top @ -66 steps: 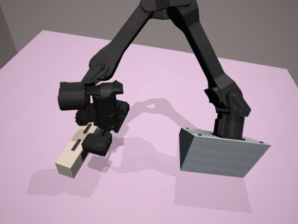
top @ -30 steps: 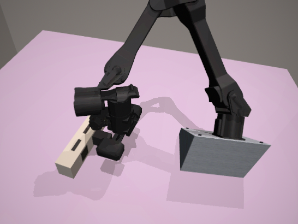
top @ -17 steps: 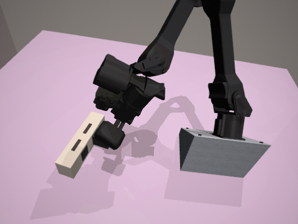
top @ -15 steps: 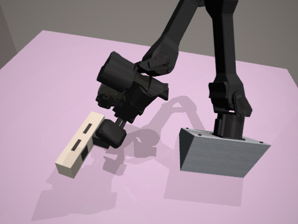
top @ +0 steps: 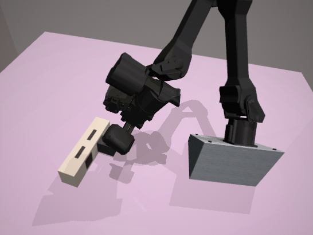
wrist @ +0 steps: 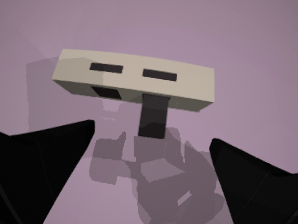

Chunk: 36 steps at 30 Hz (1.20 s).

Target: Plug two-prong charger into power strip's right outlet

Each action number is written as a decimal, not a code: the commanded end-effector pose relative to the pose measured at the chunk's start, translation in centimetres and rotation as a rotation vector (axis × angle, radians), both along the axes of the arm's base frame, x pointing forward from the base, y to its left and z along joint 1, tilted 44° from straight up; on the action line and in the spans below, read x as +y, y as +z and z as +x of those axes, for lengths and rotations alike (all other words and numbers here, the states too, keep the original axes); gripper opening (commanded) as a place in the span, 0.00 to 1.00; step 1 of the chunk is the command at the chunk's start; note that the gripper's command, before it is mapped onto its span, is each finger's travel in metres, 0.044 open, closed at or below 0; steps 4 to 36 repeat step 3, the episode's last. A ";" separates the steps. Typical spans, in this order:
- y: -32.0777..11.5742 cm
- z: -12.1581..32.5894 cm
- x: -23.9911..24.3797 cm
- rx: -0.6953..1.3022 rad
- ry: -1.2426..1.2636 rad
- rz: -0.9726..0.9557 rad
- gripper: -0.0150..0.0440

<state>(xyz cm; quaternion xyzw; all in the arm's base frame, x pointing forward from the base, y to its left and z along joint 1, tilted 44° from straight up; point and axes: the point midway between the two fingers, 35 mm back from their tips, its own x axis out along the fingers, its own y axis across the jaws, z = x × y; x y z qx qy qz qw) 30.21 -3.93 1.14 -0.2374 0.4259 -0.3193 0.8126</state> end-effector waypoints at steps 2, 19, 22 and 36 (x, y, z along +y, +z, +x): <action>-0.1 -0.2 -0.1 0.007 0.002 -0.007 1.00; -0.1 -0.2 -0.1 0.007 0.002 -0.007 1.00; -0.1 -0.2 -0.1 0.007 0.002 -0.007 1.00; -0.1 -0.2 -0.1 0.007 0.002 -0.007 1.00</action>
